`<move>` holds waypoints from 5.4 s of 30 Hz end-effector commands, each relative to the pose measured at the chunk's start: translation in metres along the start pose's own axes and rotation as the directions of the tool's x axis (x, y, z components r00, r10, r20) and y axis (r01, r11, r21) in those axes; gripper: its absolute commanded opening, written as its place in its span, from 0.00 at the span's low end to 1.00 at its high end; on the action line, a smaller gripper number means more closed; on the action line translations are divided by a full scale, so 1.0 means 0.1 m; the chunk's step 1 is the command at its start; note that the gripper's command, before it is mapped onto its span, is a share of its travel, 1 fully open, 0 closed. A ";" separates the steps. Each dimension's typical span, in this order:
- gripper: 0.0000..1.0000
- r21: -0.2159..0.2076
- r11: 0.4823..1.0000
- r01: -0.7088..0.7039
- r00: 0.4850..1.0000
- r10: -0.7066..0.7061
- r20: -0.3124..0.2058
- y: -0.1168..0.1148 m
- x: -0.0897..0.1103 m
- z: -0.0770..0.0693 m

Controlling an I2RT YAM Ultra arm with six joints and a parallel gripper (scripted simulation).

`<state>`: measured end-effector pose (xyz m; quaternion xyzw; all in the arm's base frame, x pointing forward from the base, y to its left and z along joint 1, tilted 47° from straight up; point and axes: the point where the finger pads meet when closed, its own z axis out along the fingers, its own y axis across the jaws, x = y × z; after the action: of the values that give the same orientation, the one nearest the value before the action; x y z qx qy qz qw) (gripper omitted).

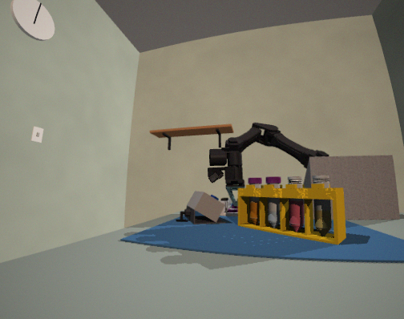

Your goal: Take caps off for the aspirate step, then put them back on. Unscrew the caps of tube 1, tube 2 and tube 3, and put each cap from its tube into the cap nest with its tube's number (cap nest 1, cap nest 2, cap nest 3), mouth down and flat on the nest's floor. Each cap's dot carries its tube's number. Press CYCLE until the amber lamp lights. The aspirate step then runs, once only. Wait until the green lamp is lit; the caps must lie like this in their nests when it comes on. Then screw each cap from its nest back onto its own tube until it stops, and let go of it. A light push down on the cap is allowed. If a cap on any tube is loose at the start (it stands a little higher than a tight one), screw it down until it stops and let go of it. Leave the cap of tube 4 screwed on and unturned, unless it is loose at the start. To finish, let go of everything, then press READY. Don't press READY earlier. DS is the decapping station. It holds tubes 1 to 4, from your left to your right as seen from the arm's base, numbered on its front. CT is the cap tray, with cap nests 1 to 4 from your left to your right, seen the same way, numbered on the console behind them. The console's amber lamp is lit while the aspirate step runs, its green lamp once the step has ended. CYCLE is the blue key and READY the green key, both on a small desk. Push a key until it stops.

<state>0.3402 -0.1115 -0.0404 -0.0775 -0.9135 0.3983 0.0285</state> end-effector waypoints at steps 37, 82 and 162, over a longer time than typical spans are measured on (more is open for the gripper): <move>0.00 -0.002 1.000 0.000 0.999 0.000 0.037 0.02 -0.11 -0.06; 0.00 -0.002 1.000 0.000 0.999 0.000 0.037 0.00 -0.11 0.06; 0.47 -0.004 1.000 0.000 0.999 0.000 0.037 0.01 -0.06 -1.32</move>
<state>0.3593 -0.0255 0.0466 -0.0781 -0.9135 0.3988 0.0206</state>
